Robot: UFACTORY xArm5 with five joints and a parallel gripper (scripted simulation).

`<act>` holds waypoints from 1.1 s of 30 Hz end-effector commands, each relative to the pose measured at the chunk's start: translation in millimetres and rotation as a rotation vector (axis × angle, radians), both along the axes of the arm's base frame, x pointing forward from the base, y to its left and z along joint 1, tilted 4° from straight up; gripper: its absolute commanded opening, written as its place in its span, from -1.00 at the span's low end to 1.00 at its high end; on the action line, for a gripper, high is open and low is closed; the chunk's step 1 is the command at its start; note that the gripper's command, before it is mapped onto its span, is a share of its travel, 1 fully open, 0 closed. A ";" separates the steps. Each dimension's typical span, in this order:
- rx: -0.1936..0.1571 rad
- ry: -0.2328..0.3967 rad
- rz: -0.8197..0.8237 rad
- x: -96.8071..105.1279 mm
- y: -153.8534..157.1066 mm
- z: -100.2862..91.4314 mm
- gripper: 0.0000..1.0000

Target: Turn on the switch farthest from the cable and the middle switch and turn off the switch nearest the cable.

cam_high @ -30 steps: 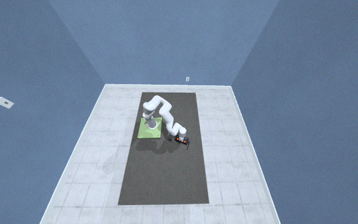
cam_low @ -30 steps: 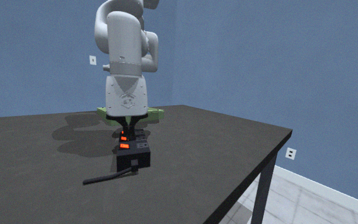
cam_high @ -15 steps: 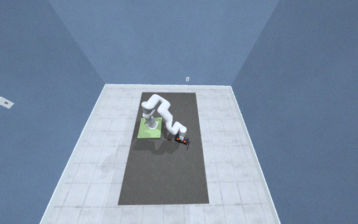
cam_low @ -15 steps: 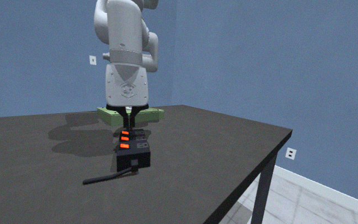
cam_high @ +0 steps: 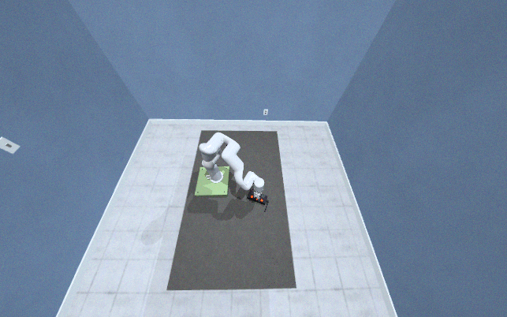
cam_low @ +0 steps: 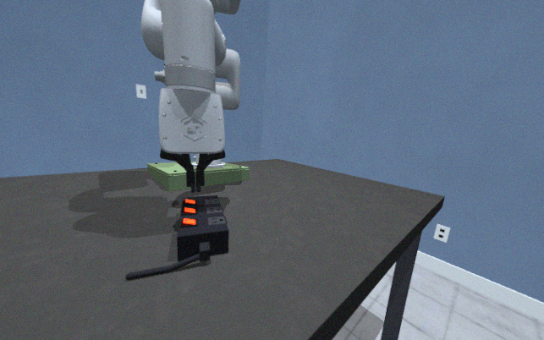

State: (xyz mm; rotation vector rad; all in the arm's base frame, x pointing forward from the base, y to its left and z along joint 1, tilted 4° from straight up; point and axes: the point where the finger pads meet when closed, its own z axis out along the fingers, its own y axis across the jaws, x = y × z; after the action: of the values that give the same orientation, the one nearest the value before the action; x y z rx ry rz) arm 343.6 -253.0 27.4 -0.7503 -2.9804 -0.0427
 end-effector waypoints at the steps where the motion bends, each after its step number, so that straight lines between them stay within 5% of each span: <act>1: -0.002 -0.003 0.000 1.3 -0.9 1.4 -1.00; 12: -0.002 -0.003 0.000 1.7 -1.4 1.5 -1.00; 19: -0.002 -0.003 -0.020 33.1 -38.3 9.2 -1.00; 33: -0.002 -0.003 -0.020 33.4 -38.7 9.3 -1.00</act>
State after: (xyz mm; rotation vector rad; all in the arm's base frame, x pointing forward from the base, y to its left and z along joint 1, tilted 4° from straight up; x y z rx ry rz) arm 375.8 -290.8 35.2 -0.7800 -2.9724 -0.0445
